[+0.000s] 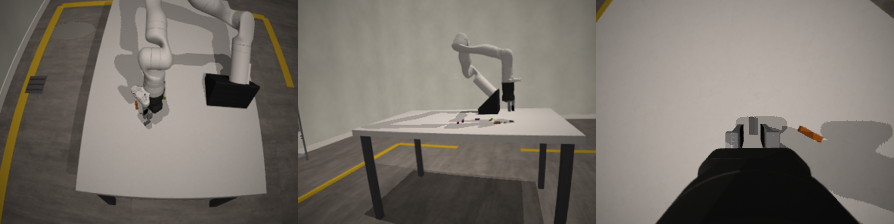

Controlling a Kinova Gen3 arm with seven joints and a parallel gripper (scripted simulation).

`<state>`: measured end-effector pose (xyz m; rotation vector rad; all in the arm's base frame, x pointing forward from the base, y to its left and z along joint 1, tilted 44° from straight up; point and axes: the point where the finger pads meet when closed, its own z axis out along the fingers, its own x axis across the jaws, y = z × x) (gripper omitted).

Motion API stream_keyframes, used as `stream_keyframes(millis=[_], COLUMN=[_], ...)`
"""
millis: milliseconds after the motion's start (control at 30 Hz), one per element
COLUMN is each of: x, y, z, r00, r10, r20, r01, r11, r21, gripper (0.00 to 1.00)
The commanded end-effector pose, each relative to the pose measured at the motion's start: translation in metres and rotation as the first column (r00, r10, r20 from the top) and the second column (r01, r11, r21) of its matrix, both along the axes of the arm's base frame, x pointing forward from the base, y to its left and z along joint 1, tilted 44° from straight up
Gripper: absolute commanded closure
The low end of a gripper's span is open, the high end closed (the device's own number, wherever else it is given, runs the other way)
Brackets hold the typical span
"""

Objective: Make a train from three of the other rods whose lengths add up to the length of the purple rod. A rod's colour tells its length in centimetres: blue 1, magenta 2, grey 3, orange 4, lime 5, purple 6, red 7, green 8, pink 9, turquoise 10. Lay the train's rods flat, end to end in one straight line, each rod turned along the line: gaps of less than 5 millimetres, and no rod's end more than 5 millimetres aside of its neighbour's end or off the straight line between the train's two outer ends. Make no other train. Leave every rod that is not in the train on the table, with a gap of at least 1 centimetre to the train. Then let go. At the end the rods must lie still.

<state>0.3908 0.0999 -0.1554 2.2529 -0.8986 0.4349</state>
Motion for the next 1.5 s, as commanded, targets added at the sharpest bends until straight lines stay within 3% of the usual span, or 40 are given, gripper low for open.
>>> stream_keyframes(millis=[0, 867, 1467], x=[0.0, 0.001, 0.002], y=[0.001, -0.001, -0.015], z=[0.0, -0.002, -0.016], r00=[1.0, 1.0, 1.0], r10=[0.001, 0.001, 0.001], r20=[0.001, 0.001, 0.001], r01=[-0.001, -0.001, -0.001], r11=[1.0, 1.0, 1.0], r21=[0.001, 0.001, 0.001], gripper=[0.46, 0.46, 0.46])
